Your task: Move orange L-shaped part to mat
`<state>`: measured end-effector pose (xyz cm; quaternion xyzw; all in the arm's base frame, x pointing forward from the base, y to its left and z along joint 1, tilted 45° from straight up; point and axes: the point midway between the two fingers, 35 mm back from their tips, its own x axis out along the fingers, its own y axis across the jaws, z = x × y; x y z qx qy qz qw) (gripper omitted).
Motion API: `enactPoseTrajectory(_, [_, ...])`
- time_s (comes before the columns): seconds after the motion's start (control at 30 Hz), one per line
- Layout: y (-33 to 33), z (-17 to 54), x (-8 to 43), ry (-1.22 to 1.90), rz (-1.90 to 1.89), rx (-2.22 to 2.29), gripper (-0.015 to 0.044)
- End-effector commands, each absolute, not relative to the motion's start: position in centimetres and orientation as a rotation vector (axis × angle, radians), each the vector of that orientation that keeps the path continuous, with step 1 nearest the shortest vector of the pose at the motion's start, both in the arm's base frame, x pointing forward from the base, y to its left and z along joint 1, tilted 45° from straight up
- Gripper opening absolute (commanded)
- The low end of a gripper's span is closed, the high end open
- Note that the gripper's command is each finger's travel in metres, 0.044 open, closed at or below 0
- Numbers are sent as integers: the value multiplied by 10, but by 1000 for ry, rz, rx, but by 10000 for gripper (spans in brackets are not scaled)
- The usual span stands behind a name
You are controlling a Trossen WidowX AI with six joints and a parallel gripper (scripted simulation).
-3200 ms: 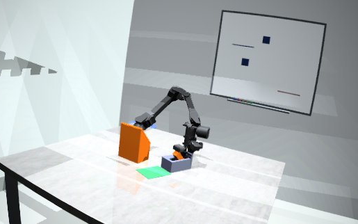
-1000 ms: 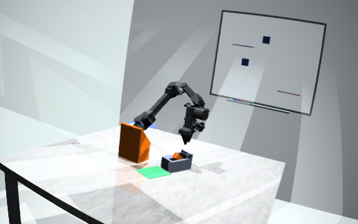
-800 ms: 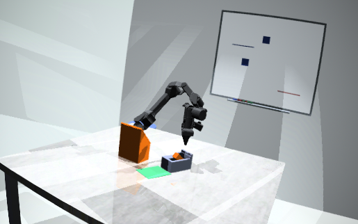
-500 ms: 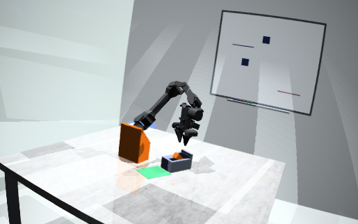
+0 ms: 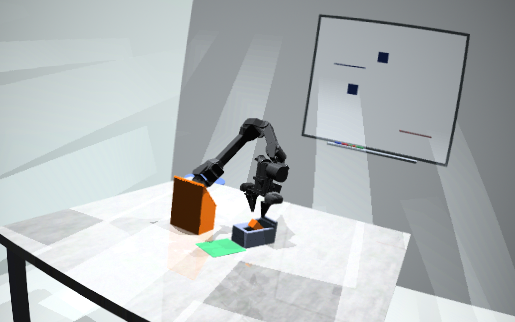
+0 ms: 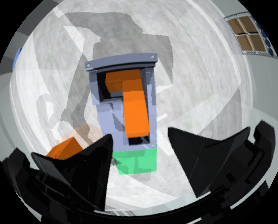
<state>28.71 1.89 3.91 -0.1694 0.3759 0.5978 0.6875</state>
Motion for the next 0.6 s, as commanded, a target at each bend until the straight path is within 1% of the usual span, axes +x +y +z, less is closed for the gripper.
enactPoseTrajectory(0.0, [24, 35, 287, 839, 1339, -373, 280])
enactPoseTrajectory(0.57, [42, 16, 288, 839, 1339, -374, 280])
